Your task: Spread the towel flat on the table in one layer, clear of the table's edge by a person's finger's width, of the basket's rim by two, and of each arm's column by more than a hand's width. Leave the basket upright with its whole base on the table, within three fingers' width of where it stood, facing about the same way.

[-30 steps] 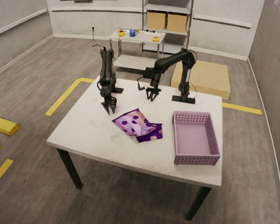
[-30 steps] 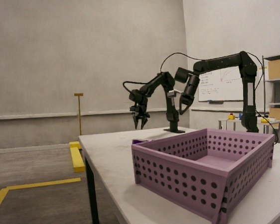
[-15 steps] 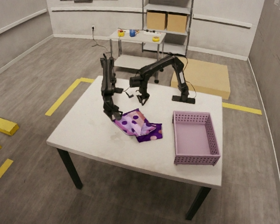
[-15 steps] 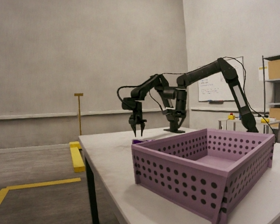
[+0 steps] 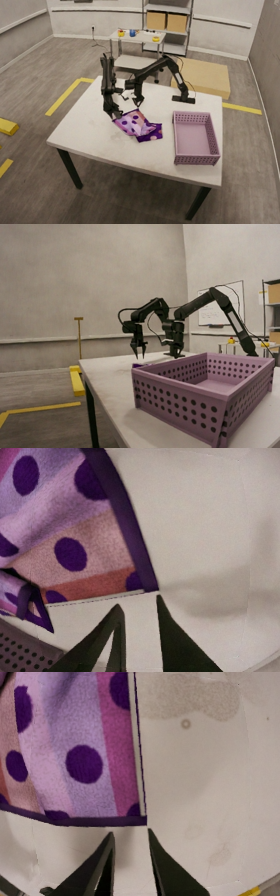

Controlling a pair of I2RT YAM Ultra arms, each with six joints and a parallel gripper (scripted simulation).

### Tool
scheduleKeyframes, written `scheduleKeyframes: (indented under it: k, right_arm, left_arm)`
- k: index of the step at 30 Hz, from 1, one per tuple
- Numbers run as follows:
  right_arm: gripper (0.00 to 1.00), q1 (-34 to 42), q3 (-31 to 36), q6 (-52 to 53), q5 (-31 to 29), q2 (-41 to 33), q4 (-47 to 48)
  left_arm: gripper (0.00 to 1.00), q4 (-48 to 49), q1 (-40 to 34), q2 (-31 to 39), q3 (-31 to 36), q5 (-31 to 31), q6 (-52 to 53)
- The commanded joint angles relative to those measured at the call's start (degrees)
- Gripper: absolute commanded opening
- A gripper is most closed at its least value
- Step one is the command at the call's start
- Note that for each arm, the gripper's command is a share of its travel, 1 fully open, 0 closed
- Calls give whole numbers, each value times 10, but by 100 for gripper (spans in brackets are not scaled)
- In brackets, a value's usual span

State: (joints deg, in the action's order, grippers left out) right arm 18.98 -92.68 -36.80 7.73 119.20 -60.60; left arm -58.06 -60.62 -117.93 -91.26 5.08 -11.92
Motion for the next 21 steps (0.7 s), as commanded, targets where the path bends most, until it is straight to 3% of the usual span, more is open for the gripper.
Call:
scheduleKeyframes:
  k: [1,15,16,21]
  right_arm:
    - [34,-1,-25,-6,2,-12,-1]
    - [34,9,-16,6,3,-19,16]
    - [34,9,19,5,2,7,31]
    - [34,-6,30,-6,3,14,48]
  left_arm:
    - [34,16,8,17,-20,8,-11]
    - [34,20,0,-10,-24,6,-9]
    - [34,35,0,-13,13,6,-9]
    - [34,56,5,-15,33,6,-6]
